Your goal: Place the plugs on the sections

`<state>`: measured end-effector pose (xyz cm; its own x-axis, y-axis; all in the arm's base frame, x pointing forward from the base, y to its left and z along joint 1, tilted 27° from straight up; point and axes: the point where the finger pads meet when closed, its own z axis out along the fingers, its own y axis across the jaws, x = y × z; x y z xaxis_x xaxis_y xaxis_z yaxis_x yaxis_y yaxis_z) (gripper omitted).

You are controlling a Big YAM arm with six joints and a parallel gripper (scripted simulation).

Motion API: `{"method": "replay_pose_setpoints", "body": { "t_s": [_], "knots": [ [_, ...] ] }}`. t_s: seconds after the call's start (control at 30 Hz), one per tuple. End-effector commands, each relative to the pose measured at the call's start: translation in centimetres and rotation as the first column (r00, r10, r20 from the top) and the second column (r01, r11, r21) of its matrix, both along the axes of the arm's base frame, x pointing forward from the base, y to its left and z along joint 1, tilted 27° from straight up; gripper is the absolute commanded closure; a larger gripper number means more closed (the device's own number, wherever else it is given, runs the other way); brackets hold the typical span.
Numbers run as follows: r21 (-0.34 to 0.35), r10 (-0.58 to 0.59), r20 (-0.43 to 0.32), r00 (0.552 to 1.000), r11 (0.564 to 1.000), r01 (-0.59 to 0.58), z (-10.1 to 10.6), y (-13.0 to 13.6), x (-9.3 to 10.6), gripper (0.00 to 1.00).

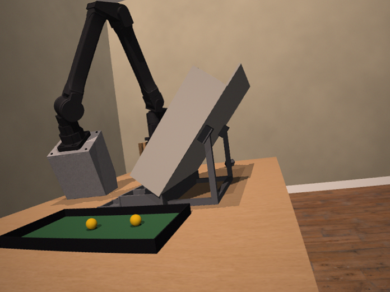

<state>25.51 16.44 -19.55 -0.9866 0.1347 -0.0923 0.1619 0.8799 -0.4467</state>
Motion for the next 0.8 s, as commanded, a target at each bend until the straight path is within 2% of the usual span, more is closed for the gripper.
{"method": "replay_pose_setpoints", "body": {
  "t_s": [0.0,0.13,0.27,0.43,0.77],
  "knots": [
    [0.032,-0.009,0.042,0.999,0.999,0.007,2.6,3.0,1.5,1.00],
    [0.034,-0.009,0.043,0.999,0.999,0.007,4.1,3.8,1.5,1.00],
    [0.034,-0.025,0.044,0.999,0.999,0.023,4.7,3.7,1.8,1.00],
    [0.008,-0.023,0.021,1.000,1.000,0.022,3.9,2.8,0.9,1.00],
    [0.011,-0.023,0.023,0.999,1.000,0.022,3.9,2.9,0.9,1.00]
  ]
}}
